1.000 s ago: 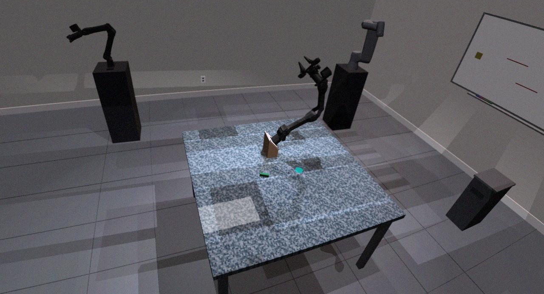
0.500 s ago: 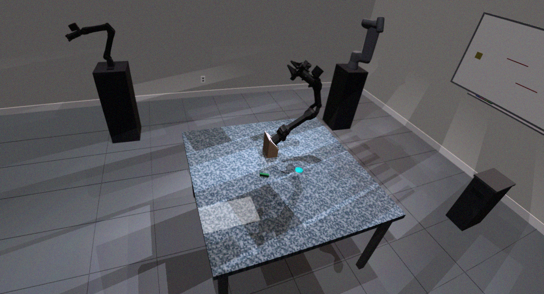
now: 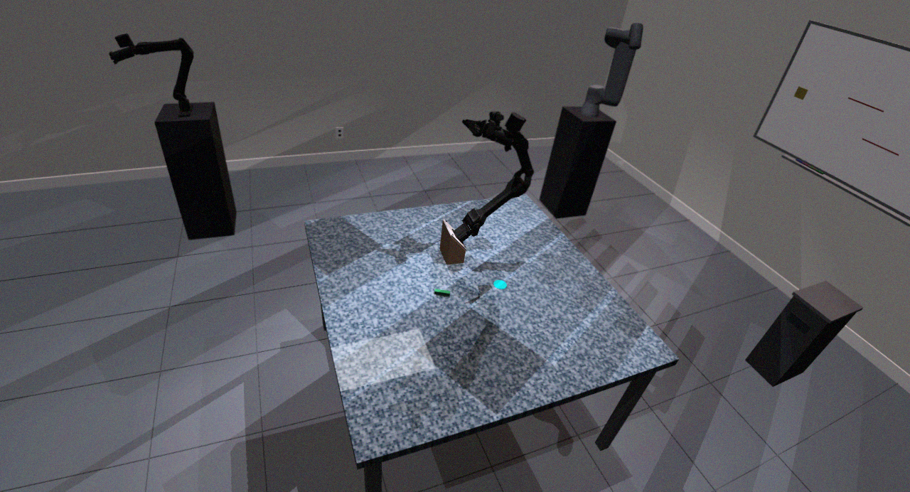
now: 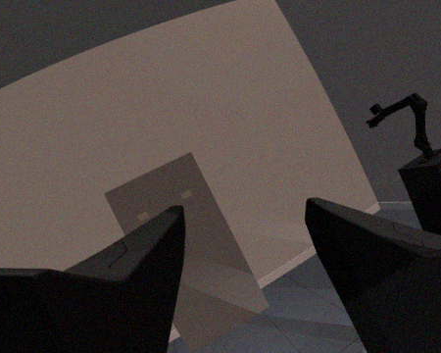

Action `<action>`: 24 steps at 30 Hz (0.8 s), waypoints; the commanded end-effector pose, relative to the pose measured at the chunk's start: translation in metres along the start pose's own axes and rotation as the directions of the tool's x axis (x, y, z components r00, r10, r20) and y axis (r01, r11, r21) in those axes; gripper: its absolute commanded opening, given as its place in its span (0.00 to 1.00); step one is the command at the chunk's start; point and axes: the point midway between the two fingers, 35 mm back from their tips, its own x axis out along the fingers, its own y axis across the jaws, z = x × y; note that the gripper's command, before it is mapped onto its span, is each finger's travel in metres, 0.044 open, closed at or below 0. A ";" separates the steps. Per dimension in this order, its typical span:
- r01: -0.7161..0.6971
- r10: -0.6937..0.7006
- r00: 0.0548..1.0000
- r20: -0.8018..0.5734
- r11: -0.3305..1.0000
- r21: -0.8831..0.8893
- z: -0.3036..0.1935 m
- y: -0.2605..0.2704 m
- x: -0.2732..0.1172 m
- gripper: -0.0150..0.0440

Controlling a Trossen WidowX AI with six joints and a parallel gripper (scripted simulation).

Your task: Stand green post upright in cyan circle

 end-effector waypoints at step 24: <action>-0.495 0.105 0.841 -0.530 0.545 -0.677 -0.187 0.076 0.043 0.65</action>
